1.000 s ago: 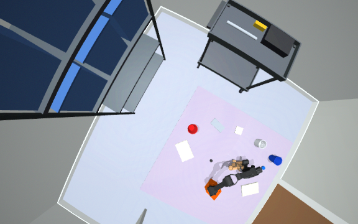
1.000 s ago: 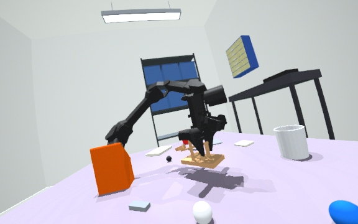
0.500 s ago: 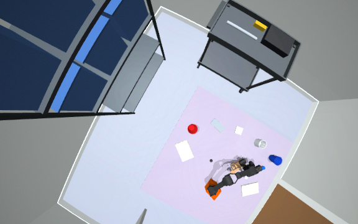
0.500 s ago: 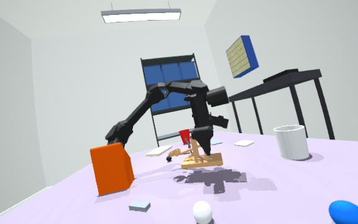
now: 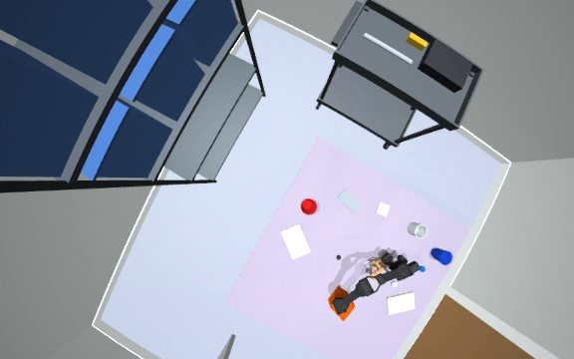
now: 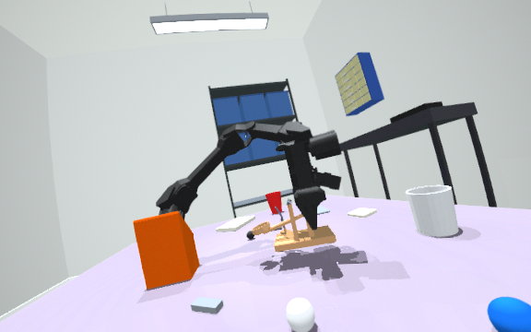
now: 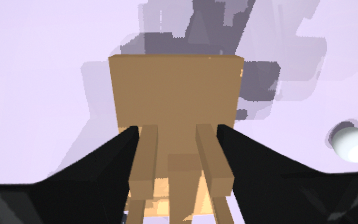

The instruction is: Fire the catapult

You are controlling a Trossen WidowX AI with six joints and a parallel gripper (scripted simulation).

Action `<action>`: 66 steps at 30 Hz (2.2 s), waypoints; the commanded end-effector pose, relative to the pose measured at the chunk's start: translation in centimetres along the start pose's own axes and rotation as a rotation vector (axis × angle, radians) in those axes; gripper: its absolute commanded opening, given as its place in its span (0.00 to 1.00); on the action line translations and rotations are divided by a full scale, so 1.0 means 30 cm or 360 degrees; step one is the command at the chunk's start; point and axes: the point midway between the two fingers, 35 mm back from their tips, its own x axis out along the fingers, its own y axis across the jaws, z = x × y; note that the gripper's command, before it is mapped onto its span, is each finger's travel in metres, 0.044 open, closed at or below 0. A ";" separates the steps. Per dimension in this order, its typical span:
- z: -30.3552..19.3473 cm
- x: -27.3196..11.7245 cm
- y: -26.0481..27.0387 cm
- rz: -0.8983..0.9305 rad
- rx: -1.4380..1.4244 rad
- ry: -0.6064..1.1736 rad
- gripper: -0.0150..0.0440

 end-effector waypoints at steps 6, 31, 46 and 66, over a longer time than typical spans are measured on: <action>0.002 0.046 0.004 0.0007 0.0007 -0.0002 0.25; -0.004 0.129 0.006 0.0002 -0.0001 0.0013 0.39; 0.009 -0.065 0.001 -0.0005 0.0001 0.0009 1.00; -0.011 -0.032 0.001 0.0006 0.0003 -0.0001 1.00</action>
